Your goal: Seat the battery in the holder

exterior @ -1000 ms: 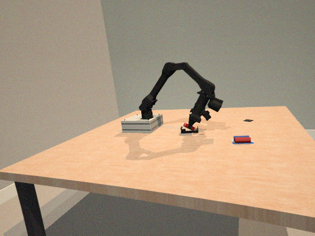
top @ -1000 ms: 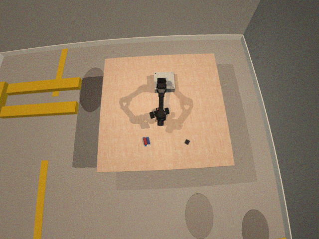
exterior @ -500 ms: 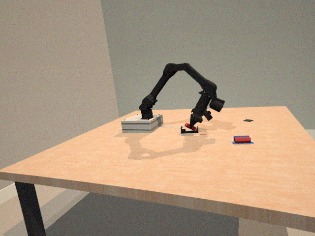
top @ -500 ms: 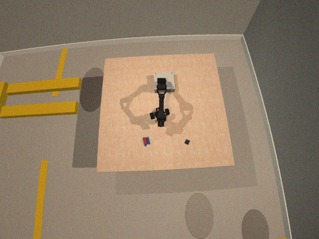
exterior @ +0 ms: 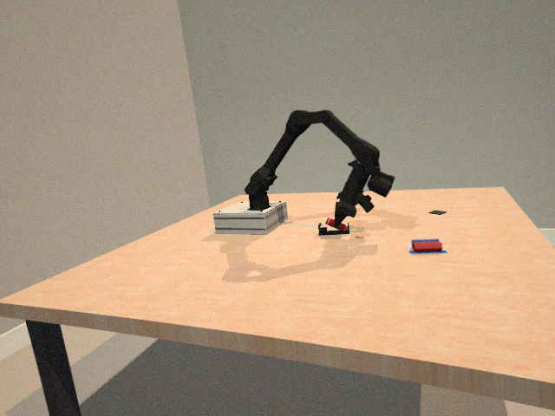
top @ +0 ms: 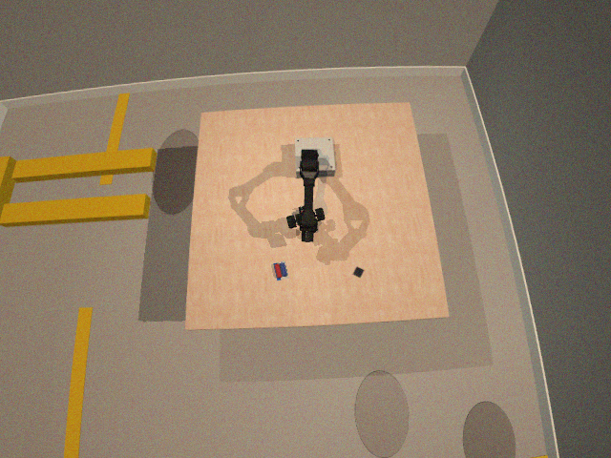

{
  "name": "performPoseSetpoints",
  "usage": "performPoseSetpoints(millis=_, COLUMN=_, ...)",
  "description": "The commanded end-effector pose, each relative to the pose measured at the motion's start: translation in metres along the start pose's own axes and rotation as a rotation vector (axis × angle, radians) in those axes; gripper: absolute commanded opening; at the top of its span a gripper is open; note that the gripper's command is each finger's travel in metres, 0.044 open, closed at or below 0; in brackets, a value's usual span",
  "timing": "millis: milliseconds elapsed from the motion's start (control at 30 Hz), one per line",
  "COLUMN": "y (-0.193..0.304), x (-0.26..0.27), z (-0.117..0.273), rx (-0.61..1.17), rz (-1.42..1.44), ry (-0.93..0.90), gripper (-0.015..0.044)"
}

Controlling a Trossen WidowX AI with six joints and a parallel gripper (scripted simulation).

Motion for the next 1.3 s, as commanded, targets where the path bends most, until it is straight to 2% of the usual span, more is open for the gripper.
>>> performPoseSetpoints(millis=0, y=-0.0019, x=-0.0002, z=-0.0004, rx=-0.035, rz=0.0, ry=0.002, gripper=0.0078)
performPoseSetpoints(millis=1267, y=0.0074, x=-0.0003, z=-0.0094, rx=-0.223, rz=-0.001, ry=0.015, gripper=0.0078)
Point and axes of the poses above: the point midway between the two fingers, 35 mm back from their tips, its own z axis back along the fingers, its own x axis across the jaws, y = z × x, the point moved 3 cm from there along z, back along the fingers, and after that the axes turned 7 degrees about z, right-handed, at the moved point
